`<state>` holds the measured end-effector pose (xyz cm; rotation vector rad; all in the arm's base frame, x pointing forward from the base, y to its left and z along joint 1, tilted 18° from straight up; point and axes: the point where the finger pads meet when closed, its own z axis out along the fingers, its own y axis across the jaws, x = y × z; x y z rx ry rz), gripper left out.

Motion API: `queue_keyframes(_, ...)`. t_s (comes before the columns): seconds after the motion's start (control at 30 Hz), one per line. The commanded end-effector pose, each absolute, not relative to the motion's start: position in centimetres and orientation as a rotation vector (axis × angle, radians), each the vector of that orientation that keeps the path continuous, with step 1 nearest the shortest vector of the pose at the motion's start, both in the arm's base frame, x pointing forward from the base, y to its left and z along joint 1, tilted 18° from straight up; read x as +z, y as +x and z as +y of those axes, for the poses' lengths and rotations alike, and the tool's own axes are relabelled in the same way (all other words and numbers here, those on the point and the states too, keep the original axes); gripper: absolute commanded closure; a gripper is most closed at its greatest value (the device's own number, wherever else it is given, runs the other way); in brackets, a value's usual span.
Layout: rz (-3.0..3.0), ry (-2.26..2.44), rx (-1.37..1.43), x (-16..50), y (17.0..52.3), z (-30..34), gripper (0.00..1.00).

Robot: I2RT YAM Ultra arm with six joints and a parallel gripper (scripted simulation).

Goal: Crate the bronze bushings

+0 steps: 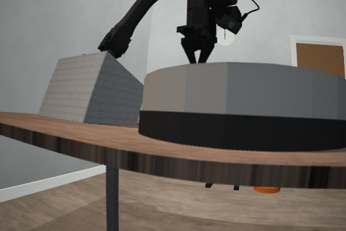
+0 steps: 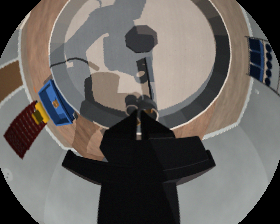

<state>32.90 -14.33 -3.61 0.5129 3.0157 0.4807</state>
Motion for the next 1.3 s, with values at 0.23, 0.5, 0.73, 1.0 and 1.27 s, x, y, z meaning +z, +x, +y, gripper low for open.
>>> queue_keyframes(0.23, 3.003, 0.507, 0.454, -0.89, 32.91, -15.64, 1.0)
queue_keyframes(0.5, 3.01, 0.512, 0.462, -1.14, 32.68, -15.47, 1.0)
queue_keyframes(0.73, 3.009, 0.512, 0.46, -1.14, 32.72, -15.49, 1.0)
queue_keyframes(1.0, 3.009, 0.512, 0.46, -1.14, 32.72, -15.49, 1.0)
queue_keyframes(1.27, 3.009, 0.512, 0.46, -1.14, 32.72, -15.49, 1.0)
